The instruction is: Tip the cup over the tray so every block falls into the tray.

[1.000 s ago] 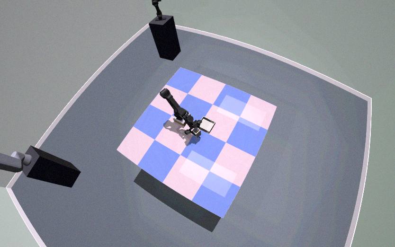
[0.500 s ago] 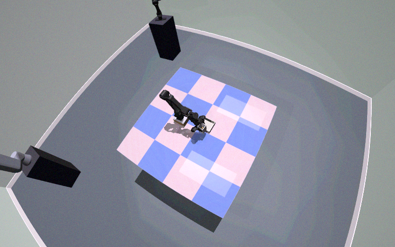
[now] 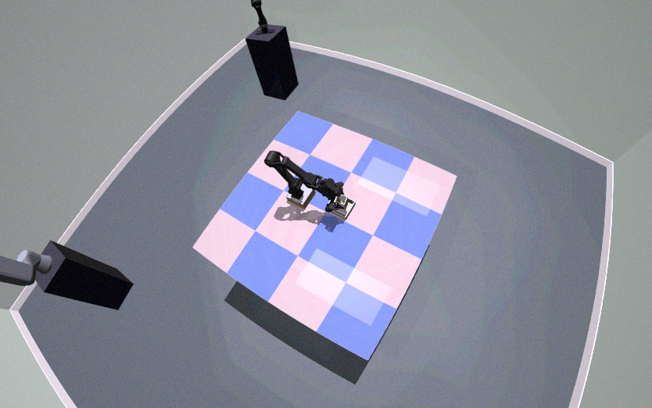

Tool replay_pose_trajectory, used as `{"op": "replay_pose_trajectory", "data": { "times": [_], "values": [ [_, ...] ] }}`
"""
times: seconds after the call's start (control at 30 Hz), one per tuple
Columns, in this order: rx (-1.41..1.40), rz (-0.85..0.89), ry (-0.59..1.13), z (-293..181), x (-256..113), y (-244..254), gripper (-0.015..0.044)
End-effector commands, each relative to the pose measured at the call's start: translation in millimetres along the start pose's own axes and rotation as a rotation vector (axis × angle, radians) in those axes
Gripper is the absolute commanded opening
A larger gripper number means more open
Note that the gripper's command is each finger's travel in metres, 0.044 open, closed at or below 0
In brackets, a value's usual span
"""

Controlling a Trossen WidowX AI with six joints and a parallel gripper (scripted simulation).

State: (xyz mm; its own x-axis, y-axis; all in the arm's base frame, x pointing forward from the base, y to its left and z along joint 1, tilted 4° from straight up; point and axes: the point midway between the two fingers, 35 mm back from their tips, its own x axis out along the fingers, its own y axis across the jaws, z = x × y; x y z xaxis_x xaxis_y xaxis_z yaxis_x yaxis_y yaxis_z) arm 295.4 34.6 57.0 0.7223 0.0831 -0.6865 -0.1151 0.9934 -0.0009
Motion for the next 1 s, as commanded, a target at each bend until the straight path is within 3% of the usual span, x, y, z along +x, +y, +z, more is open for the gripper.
{"op": "replay_pose_trajectory", "data": {
  "times": [0.0,0.23,0.97],
  "values": [
    [-0.043,0.058,-0.010,8.3,2.9,21.1,0.0000],
    [-0.044,0.076,-0.009,9.1,3.7,28.4,0.0000],
    [0.433,0.077,0.009,6.7,8.8,29.0,0.0000]
  ]
}}
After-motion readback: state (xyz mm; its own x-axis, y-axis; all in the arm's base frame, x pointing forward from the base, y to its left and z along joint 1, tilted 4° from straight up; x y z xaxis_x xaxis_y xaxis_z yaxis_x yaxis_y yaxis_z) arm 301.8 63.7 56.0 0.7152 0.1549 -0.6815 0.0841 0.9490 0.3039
